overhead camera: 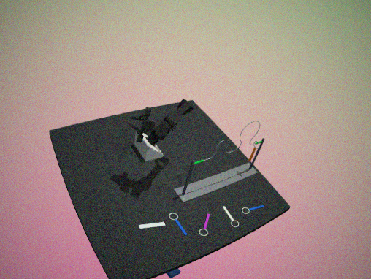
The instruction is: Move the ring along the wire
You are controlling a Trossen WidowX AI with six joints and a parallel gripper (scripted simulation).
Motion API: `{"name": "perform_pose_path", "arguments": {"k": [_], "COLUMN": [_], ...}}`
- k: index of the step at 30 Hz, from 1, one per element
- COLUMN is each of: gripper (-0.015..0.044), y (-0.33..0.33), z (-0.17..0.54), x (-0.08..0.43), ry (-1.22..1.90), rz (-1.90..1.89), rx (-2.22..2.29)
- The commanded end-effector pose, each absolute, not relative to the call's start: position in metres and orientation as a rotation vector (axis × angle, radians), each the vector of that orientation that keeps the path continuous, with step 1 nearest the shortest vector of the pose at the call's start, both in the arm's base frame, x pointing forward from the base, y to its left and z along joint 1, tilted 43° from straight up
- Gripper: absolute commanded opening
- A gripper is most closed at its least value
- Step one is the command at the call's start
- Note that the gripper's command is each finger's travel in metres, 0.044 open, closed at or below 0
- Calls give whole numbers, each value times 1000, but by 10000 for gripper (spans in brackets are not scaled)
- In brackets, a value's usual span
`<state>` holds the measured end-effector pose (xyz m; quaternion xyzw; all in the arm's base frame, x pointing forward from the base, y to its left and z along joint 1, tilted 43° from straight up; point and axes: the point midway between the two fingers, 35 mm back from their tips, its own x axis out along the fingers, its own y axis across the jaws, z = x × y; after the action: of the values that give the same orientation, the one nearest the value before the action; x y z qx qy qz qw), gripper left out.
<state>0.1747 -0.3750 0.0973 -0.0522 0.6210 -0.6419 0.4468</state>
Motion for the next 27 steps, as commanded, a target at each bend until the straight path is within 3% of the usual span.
{"name": "perform_pose_path", "arguments": {"k": [1,27], "gripper": [160,160], "y": [-363,-236], "z": [109,202], "x": [197,325], "ry": [1397,619], "rz": [-1589,-1293], "rx": [-79,384]}}
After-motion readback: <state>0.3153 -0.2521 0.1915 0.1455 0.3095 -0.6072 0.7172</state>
